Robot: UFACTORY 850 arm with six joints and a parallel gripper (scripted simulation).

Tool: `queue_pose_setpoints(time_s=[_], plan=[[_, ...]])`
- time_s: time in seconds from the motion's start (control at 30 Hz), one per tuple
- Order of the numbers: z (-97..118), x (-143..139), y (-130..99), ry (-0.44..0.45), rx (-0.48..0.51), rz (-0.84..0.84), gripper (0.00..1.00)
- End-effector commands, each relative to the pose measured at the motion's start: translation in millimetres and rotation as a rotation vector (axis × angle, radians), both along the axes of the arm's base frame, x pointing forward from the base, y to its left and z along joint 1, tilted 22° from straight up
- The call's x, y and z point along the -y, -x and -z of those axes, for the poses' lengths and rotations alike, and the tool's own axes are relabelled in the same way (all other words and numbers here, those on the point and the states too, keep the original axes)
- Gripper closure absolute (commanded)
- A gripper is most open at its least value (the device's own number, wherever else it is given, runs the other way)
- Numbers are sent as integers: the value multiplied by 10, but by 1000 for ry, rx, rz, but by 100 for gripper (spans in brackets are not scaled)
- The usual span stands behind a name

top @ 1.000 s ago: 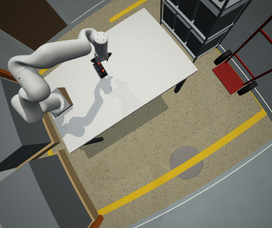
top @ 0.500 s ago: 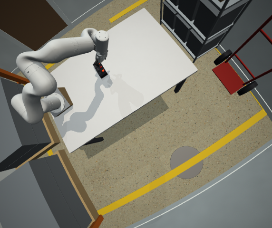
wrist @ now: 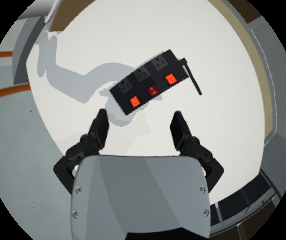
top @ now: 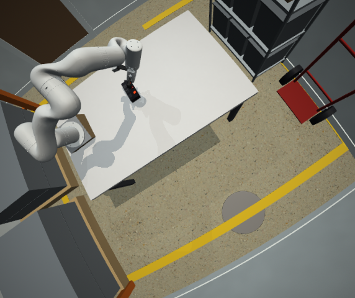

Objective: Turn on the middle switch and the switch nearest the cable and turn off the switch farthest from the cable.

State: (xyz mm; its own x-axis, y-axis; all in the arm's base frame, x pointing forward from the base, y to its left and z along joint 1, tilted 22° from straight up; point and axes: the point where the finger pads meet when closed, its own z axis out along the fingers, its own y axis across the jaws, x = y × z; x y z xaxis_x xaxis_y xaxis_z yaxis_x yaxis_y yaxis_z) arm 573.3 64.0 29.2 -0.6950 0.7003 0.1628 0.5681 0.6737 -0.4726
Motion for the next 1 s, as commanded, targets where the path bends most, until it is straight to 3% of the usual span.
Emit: queue_pose_setpoints(time_s=[0.0, 0.47, 0.97], plan=[[141, -36, 37, -57, -73, -147, 0], [430, -88, 152, -162, -211, -416, 0], [474, -96, 170, -179, -233, -455, 0]])
